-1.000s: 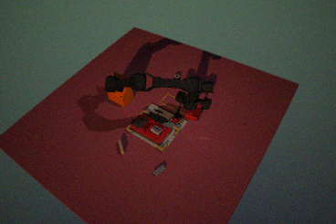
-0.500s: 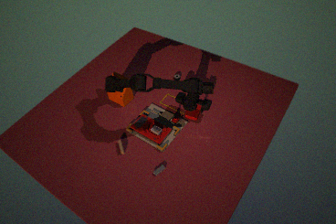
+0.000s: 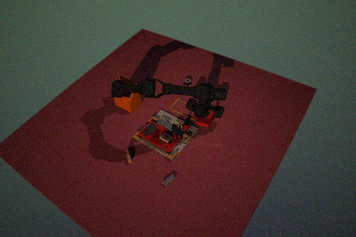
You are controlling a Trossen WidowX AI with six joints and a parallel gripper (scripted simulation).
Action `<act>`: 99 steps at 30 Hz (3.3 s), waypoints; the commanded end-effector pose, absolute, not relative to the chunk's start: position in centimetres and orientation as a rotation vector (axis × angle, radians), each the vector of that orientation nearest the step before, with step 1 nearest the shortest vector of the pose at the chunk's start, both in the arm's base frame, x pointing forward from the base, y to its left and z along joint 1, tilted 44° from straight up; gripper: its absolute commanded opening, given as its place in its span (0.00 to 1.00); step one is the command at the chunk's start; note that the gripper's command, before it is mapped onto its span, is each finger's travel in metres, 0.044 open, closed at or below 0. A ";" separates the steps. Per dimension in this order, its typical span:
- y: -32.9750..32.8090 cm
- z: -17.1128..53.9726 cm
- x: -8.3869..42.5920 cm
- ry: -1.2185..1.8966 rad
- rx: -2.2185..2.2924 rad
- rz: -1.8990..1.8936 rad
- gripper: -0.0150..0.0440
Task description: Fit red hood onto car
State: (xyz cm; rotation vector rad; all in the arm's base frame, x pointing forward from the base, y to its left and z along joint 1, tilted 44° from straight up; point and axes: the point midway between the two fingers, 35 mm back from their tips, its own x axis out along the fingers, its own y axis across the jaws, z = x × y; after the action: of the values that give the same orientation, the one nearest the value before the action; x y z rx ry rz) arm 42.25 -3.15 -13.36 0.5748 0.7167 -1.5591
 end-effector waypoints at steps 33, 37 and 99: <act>-0.1 -10.3 42.8 0.718 0.576 -1.558 0.25; 0.7 -9.4 42.9 0.718 0.576 -1.557 0.25; -4.3 2.8 39.7 1.177 0.077 -1.205 0.25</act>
State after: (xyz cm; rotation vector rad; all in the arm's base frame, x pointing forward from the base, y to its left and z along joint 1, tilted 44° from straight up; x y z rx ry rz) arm 40.13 -3.80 2.13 0.1099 1.1560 -1.2306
